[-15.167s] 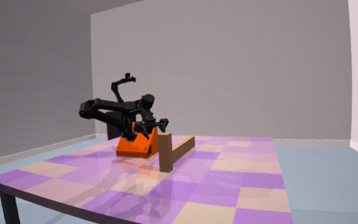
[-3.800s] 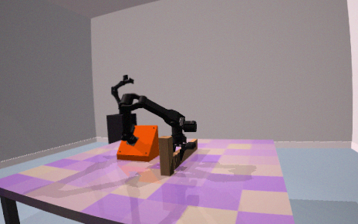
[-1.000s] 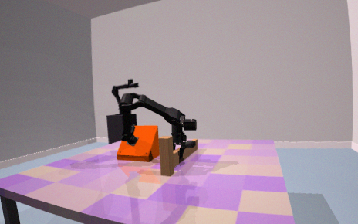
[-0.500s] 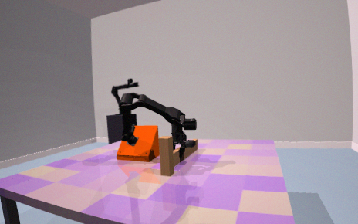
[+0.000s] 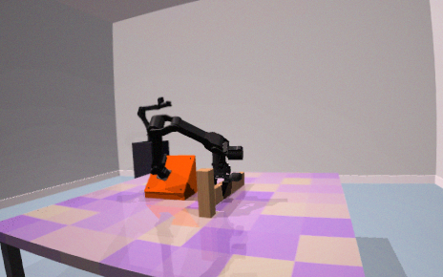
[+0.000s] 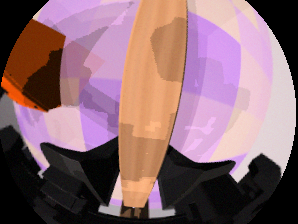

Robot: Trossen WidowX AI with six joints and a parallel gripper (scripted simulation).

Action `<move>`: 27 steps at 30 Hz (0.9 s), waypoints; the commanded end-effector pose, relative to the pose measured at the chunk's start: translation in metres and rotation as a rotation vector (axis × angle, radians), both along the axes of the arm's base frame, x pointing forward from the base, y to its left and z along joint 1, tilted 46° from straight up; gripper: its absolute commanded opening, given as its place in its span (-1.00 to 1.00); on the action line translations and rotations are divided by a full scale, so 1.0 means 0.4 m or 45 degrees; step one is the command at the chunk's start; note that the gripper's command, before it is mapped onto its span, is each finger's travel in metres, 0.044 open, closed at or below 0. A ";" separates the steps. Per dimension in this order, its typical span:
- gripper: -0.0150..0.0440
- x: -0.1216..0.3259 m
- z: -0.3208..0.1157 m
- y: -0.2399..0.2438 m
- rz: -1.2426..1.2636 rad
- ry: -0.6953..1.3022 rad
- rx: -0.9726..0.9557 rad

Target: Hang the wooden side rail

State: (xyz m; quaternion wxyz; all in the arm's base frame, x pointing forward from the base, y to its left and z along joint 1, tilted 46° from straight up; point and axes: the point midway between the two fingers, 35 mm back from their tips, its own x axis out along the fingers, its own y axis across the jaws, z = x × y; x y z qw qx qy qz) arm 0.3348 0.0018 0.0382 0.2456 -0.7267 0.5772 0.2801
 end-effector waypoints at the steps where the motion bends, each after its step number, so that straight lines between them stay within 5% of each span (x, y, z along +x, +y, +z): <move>1: -0.49 0.004 0.011 0.011 0.010 -0.016 0.008; 27: -0.49 0.002 0.019 0.019 0.010 -0.016 0.008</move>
